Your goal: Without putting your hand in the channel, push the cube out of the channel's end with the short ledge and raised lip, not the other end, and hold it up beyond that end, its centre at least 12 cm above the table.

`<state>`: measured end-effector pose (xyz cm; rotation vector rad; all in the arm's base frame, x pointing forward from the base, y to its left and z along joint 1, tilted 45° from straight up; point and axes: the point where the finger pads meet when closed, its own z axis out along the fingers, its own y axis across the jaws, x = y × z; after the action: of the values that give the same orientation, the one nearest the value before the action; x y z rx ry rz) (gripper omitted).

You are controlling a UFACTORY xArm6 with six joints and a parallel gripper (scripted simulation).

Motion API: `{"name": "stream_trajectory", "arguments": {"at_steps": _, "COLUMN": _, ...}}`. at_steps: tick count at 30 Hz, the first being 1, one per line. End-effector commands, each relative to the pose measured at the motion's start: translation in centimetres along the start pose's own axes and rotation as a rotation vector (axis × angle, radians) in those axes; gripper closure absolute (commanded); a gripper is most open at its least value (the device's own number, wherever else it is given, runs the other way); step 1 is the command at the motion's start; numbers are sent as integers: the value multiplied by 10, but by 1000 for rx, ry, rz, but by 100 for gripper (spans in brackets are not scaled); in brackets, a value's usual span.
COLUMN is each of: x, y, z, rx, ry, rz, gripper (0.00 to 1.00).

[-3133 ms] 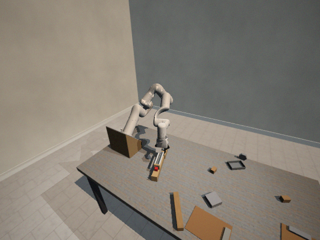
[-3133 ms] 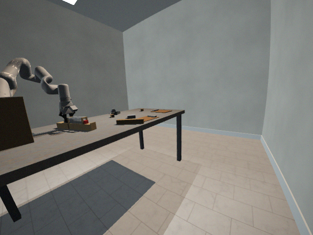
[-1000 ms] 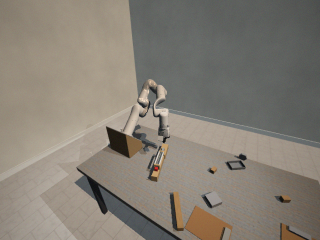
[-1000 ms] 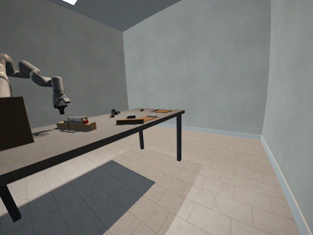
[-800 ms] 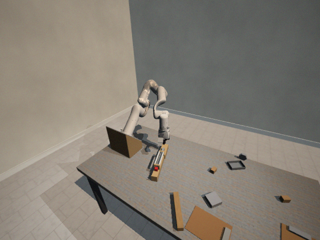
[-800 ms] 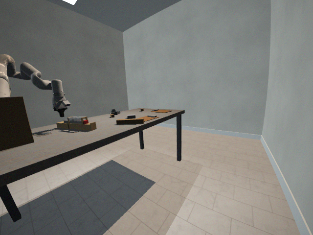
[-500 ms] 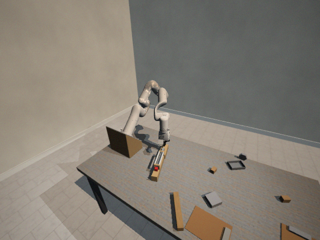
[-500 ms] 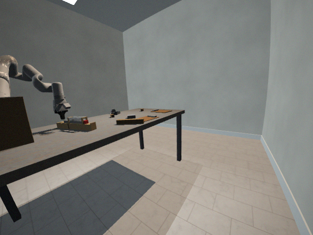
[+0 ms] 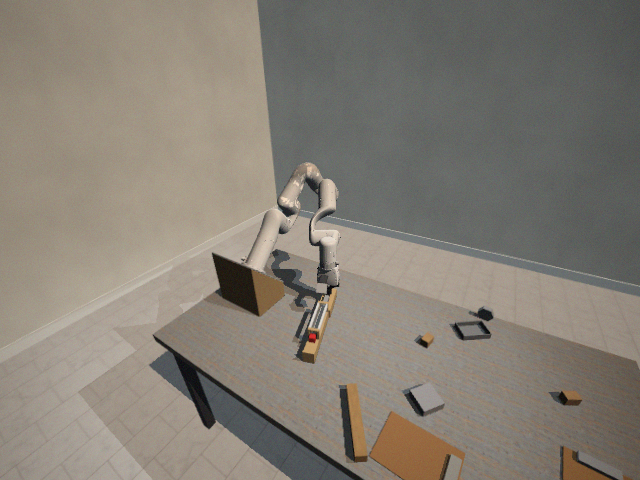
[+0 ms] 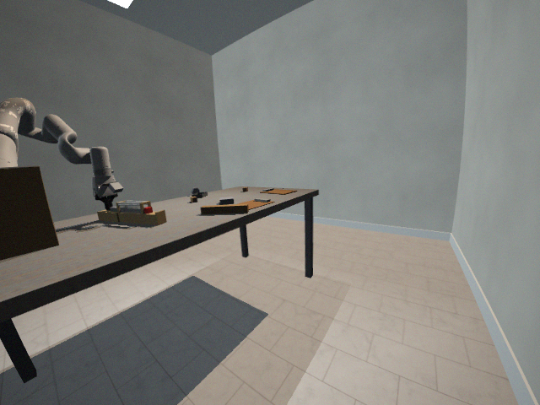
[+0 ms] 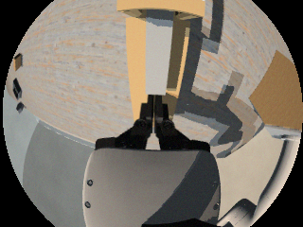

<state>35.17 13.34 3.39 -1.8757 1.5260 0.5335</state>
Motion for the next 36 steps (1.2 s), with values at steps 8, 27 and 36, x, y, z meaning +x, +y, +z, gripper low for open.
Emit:
{"name": "stream_trajectory", "arguments": {"at_steps": 8, "x": 7, "y": -1, "z": 1, "rx": 3, "ry": 1, "rz": -1, "gripper": 100}}
{"name": "stream_trajectory", "arguments": {"at_steps": 27, "x": 24, "y": -1, "z": 1, "rx": 3, "ry": 1, "rz": -1, "gripper": 100}}
{"name": "stream_trajectory", "arguments": {"at_steps": 36, "x": 31, "y": -1, "z": 1, "rx": 3, "ry": 1, "rz": -1, "gripper": 100}}
